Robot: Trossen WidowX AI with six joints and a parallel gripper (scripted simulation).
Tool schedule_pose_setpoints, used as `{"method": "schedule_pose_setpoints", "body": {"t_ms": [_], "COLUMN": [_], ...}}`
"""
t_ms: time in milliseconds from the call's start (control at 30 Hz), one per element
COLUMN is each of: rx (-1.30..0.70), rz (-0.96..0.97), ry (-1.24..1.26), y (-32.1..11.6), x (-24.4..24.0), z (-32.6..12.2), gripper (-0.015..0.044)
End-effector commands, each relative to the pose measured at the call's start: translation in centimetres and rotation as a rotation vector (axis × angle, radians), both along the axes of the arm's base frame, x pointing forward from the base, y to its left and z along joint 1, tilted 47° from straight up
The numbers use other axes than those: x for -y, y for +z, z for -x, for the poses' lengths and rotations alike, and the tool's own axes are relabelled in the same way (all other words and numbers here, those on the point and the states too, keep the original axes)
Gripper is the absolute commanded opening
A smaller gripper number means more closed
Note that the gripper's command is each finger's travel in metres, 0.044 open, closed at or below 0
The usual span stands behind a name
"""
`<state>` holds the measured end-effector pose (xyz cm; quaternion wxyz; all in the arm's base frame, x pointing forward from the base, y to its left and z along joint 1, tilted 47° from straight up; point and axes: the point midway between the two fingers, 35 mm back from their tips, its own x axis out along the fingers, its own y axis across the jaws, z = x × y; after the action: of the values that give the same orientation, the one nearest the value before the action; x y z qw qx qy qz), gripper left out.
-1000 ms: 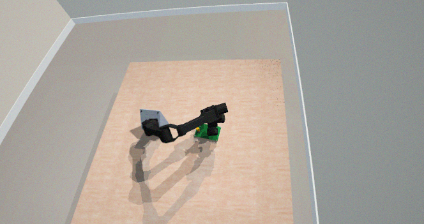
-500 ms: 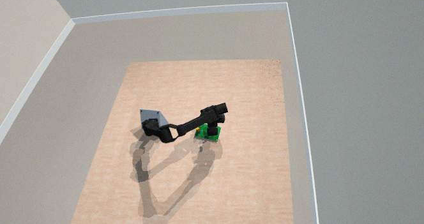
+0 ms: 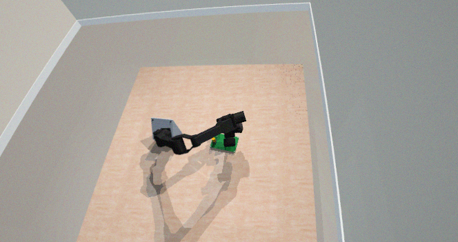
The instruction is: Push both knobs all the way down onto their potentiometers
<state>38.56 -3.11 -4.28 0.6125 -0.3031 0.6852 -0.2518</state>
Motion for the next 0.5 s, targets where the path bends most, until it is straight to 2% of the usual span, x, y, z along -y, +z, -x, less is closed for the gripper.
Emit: {"method": "schedule_pose_setpoints", "body": {"t_ms": [0,467], "rx": [0.006,0.006], "rz": [-0.002,-0.002], "ry": [-0.022,-0.022], "y": [-0.84,-1.03], "x": [1.33,1.52], "z": [-0.08,-0.06], "gripper": [0.0000,0.0000]}}
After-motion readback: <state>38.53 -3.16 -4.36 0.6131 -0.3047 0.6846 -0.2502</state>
